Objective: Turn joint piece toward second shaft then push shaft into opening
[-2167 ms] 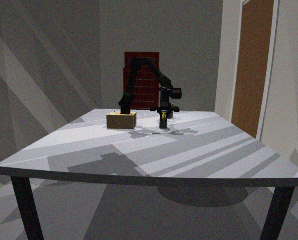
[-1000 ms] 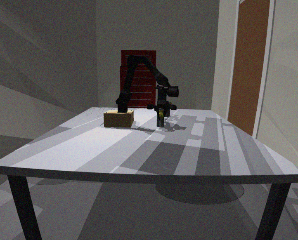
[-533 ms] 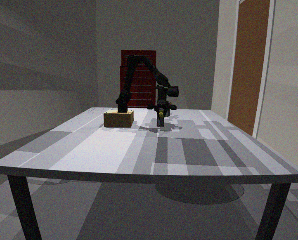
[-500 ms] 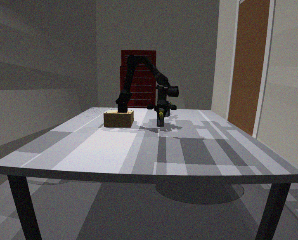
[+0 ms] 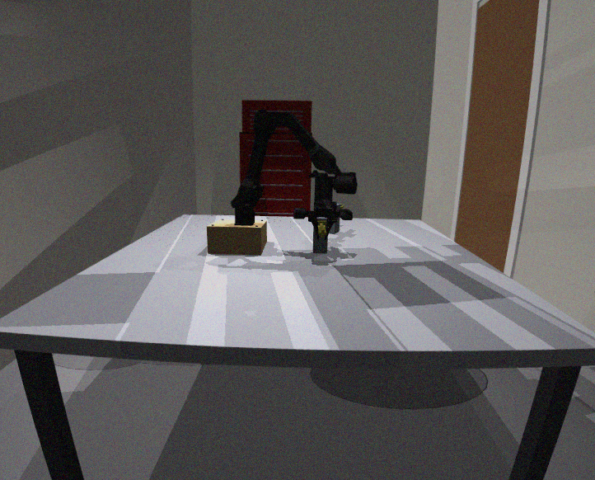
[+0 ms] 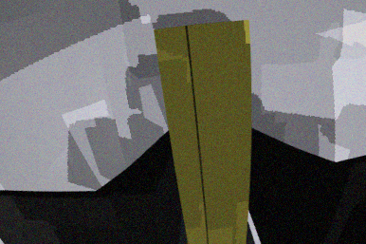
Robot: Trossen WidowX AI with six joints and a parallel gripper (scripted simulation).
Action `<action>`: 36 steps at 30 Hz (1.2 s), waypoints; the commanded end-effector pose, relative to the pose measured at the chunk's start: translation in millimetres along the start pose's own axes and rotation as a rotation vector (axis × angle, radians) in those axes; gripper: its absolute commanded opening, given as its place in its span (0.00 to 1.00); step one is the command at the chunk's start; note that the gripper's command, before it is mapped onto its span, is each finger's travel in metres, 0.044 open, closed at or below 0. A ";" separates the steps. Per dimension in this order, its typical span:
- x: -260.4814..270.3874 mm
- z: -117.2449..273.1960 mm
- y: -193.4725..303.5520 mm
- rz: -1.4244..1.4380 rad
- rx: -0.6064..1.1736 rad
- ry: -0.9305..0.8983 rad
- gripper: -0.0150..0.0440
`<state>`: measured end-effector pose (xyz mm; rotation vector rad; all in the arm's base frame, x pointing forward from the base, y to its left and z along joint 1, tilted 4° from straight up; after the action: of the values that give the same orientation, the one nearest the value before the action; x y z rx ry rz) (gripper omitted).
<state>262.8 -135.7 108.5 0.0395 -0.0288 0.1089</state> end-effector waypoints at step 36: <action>0.1 -1.5 1.7 0.000 0.018 -0.010 0.25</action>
<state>262.7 -135.9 108.5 0.0394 -0.0287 0.1078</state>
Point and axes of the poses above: the point midway between the two fingers, 35 mm back from their tips, its own z axis back along the fingers, its own x axis across the jaws, y = z × x, the point moved 10 cm from there along z, back along the fingers, and after that the axes turned 12 degrees about z, right-handed, at the moved point
